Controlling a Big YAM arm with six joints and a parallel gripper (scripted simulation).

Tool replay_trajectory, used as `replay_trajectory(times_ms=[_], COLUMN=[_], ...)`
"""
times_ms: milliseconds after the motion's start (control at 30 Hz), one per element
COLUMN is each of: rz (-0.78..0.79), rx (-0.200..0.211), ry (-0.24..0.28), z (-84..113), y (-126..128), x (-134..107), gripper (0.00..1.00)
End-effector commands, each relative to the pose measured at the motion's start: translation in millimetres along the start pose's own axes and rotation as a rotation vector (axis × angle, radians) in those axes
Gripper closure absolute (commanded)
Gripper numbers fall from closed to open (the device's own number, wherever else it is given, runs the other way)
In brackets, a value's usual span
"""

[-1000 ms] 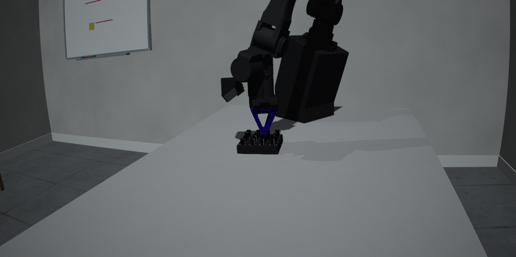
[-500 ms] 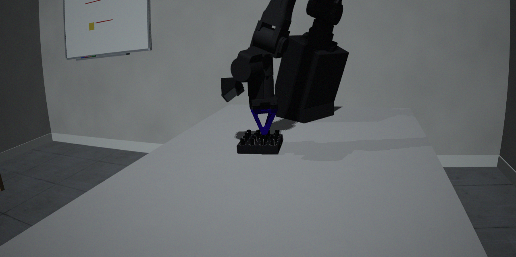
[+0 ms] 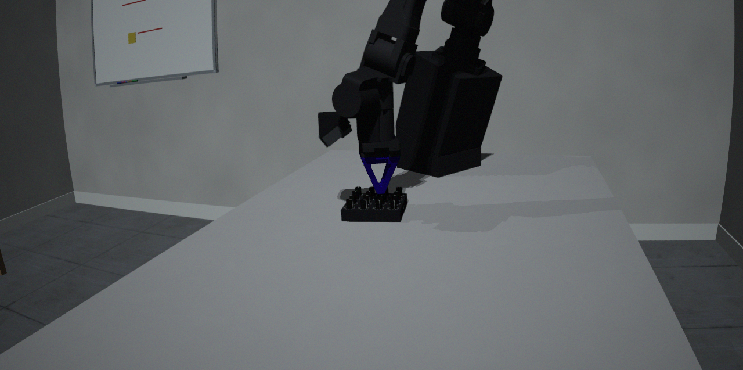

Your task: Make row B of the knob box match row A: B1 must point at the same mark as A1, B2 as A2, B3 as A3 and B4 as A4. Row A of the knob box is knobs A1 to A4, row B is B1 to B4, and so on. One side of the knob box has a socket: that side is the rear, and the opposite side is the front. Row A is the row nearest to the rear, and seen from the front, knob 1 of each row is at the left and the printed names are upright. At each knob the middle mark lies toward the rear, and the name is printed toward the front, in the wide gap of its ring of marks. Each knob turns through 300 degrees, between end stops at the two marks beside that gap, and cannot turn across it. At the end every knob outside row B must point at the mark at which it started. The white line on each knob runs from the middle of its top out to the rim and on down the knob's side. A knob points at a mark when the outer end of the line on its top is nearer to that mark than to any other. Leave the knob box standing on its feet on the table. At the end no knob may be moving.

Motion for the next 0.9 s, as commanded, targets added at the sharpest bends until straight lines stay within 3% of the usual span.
replay_trajectory(times_ms=[0,867], rz=[0.005,-0.001], rx=[0.006,0.007], ry=[-0.012,-0.014], z=[-3.9,1.2], y=[6.8,4.3], x=[3.7,-2.7], gripper=[0.82,0.82])
Point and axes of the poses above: the point where the finger pads meet when closed, its own z axis back along the fingers, its own y axis across the jaws, x = y × z, the point moved 3 cm from there along z, back along the fingers, and after that the axes turned 8 degrees about z, right-handed, at the moved point
